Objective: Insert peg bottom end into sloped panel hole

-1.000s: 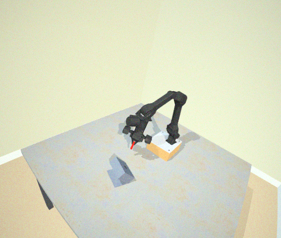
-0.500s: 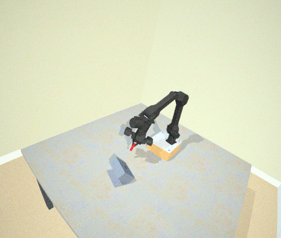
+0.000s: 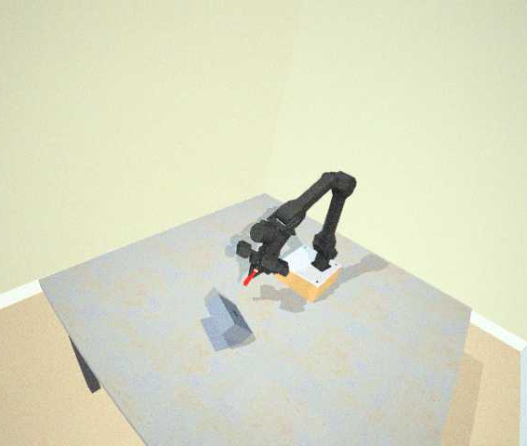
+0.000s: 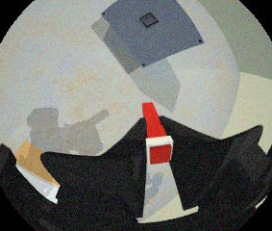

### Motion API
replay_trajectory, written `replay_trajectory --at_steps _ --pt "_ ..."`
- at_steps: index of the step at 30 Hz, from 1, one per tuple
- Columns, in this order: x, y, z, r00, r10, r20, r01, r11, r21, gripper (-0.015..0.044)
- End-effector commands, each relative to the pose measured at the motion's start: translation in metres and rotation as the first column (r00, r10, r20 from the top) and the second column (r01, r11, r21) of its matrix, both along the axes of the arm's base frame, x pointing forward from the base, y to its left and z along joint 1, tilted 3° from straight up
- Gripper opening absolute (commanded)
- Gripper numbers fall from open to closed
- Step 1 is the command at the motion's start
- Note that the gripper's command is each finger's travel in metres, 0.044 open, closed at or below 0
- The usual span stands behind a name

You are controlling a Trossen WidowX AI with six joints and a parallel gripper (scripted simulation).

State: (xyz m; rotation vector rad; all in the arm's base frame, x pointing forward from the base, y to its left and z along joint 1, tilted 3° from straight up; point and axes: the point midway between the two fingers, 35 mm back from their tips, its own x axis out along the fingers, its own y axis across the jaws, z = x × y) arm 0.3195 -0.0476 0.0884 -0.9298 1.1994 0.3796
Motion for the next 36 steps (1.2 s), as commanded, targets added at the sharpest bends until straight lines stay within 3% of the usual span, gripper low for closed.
replay_trajectory --at_steps 1,36 --pt "0.0 0.004 -0.001 1.0 0.028 0.011 -0.028 0.999 -0.018 0.0" --pt "0.007 0.047 0.008 0.95 0.27 0.159 -0.242 0.955 -0.172 0.0"
